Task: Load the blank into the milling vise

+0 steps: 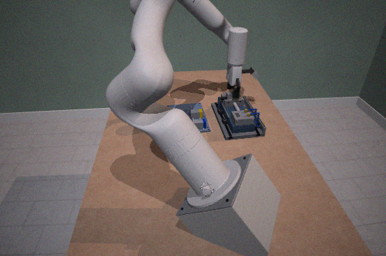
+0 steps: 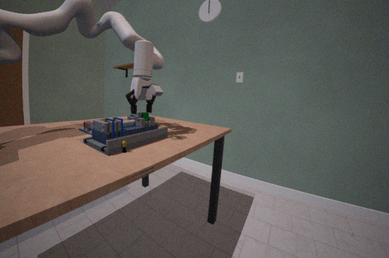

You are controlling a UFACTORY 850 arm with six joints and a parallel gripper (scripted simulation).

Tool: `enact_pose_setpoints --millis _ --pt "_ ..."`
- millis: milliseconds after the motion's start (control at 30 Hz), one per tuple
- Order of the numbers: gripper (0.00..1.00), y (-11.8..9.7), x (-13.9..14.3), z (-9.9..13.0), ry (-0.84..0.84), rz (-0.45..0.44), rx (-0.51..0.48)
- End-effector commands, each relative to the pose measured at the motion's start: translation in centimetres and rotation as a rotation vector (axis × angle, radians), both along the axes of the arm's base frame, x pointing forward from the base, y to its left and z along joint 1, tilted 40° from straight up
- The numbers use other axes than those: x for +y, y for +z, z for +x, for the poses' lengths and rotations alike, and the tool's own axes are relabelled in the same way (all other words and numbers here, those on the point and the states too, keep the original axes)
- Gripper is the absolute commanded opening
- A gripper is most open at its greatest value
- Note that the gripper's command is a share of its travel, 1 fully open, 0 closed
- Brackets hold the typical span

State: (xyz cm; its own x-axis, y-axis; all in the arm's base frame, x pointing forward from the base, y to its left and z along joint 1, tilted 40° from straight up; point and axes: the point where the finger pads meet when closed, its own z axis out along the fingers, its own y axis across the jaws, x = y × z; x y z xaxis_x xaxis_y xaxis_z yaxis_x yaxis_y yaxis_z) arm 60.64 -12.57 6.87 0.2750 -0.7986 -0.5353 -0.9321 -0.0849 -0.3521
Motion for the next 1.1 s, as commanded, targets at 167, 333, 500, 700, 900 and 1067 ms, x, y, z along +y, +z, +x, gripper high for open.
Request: enact_pose_setpoints --millis 167,333,500,700,900,1067 --pt "1.00 0.12 -0.11 0.04 -0.001 -0.001 -0.001" --pt "1.00 0.24 -0.20 0.00 -0.001 -0.001 -0.001" --pt "1.00 0.33 -0.27 -0.02 -0.001 -0.001 -0.001" --pt "1.00 0.33 -0.27 -0.02 -0.001 -0.001 -0.001" --pt "1.00 0.46 -0.38 -0.07 -0.001 -0.001 -0.001" --pt "1.00 0.55 -0.45 -0.09 -0.001 -0.001 -0.001"
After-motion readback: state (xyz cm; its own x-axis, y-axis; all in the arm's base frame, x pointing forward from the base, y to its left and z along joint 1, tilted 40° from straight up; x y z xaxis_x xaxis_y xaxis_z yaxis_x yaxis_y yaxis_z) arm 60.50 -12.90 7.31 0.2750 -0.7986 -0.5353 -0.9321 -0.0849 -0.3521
